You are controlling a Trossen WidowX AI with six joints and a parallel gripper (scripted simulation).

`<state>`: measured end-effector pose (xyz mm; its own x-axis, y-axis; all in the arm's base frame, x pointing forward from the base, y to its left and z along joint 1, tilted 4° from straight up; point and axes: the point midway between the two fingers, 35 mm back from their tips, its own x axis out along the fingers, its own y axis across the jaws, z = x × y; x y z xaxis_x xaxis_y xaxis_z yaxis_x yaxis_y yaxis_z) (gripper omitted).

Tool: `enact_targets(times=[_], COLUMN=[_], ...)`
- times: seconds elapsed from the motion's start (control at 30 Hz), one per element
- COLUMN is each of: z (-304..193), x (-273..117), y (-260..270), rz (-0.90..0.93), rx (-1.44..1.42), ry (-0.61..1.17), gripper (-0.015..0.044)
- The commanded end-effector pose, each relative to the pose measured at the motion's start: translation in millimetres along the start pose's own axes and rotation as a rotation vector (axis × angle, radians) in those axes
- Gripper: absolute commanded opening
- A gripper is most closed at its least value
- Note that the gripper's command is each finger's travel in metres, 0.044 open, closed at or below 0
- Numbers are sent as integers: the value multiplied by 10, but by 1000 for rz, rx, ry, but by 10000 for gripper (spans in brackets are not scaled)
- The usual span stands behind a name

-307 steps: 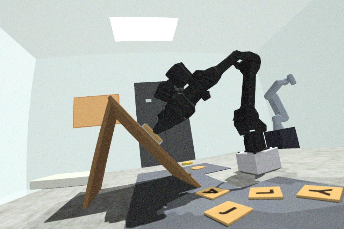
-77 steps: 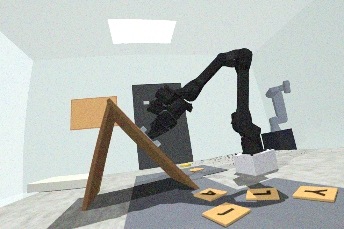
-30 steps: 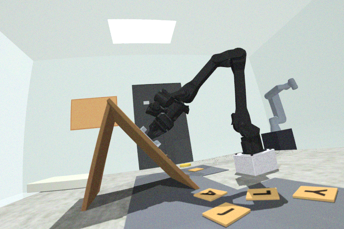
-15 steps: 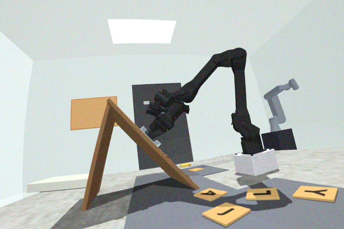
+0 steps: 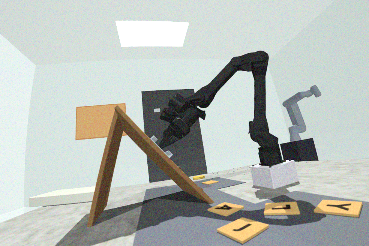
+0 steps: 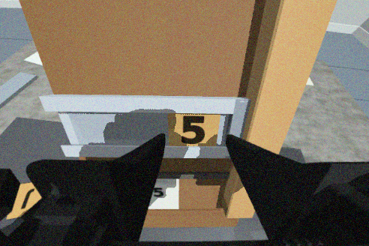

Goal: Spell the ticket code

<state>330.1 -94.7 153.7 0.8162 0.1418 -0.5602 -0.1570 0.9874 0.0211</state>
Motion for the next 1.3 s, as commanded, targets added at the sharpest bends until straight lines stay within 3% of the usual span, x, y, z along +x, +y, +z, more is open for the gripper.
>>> enact_targets(times=[0.0, 1.27], z=[0, -11], x=[-33, -242], y=[0, -1], rz=[1, 1], rx=[-4, -4], ry=[-3, -1], gripper=[295, 295])
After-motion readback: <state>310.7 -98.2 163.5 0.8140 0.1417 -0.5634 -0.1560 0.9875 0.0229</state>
